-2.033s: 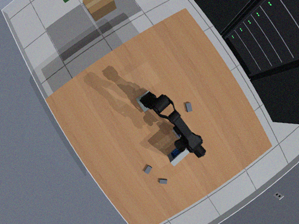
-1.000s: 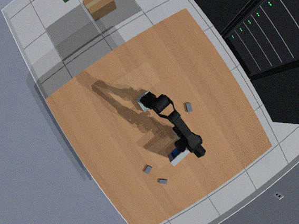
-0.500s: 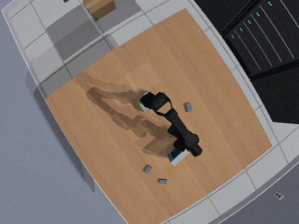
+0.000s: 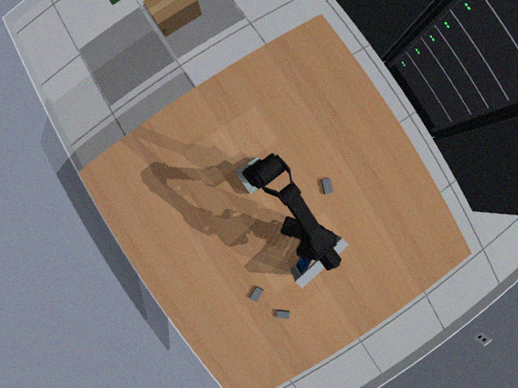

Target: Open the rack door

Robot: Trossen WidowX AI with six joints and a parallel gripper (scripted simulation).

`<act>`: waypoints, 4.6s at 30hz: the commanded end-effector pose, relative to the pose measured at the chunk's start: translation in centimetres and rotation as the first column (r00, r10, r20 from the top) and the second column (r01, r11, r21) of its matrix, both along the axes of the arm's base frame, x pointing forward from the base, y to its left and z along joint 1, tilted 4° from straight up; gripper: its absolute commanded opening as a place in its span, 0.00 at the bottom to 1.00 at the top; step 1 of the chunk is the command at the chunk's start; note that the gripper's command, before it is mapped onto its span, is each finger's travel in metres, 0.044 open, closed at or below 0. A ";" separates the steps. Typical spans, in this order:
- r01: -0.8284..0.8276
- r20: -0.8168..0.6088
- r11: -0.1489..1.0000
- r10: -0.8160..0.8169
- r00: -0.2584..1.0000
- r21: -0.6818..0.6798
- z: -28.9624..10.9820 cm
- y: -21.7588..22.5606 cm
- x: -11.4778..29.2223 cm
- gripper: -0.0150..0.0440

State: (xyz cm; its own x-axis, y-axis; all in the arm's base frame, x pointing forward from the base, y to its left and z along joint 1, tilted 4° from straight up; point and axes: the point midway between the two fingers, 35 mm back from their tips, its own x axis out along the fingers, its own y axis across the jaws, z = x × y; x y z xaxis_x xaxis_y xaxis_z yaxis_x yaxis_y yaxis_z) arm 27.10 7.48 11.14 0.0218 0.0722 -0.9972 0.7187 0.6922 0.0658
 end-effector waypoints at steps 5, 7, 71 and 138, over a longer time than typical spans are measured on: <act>-0.150 0.025 0.989 0.150 0.988 -0.006 -0.1 -1.4 -0.7 0.30; -0.179 0.027 0.984 0.179 0.983 -0.007 -0.1 -1.8 -0.9 0.30; -0.853 0.048 0.516 0.856 0.514 -0.072 -1.0 -14.5 -1.3 0.30; -0.959 0.043 0.268 0.963 0.265 -0.093 1.6 -18.4 0.9 0.76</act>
